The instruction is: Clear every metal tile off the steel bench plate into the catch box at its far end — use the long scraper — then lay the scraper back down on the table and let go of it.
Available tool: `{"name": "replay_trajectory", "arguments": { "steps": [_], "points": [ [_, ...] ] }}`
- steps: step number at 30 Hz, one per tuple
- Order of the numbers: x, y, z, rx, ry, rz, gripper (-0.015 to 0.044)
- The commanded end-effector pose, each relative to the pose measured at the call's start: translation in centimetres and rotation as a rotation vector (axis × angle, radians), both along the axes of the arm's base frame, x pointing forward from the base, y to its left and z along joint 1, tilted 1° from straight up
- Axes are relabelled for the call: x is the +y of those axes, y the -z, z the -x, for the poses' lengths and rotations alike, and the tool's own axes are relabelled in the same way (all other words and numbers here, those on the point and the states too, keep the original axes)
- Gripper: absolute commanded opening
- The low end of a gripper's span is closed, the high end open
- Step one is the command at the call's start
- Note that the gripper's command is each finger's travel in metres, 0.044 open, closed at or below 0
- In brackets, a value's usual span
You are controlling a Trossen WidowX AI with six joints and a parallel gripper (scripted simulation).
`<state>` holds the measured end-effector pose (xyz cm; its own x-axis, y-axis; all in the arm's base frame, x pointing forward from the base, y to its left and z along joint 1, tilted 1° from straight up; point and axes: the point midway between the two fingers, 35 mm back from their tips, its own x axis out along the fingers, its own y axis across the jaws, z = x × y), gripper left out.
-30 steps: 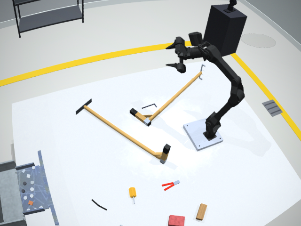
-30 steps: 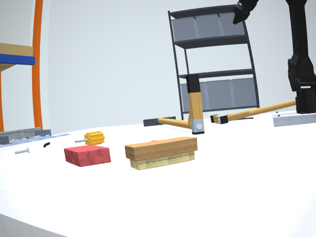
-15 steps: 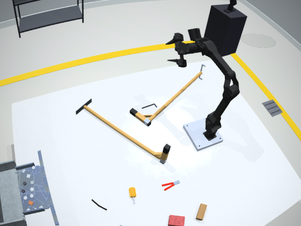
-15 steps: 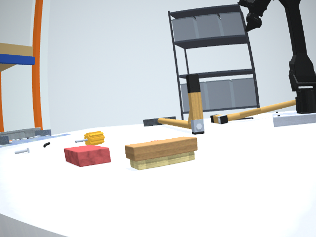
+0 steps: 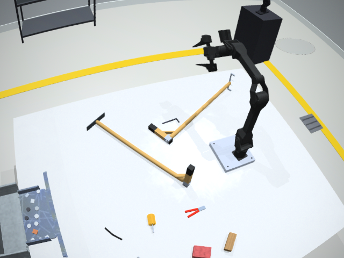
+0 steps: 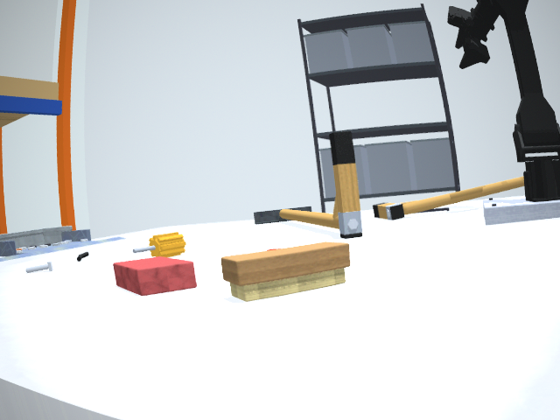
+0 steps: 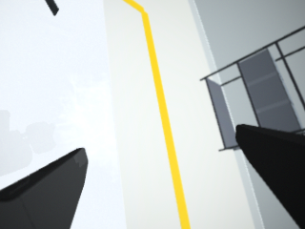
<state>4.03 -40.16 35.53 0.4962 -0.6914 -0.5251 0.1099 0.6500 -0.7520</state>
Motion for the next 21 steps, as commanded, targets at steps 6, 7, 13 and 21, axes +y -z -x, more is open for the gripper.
{"name": "replay_trajectory", "arguments": {
  "steps": [6,7,13,21],
  "points": [
    [-2.1,1.1,4.0,0.07,-0.045,0.057,0.044],
    [-2.3,1.3,4.5,0.077,-0.049,0.064,0.044],
    [-3.3,2.1,7.4,0.121,-0.074,0.106,0.044],
    [-4.0,2.9,10.3,0.161,-0.094,0.147,0.044]
  ]
}}
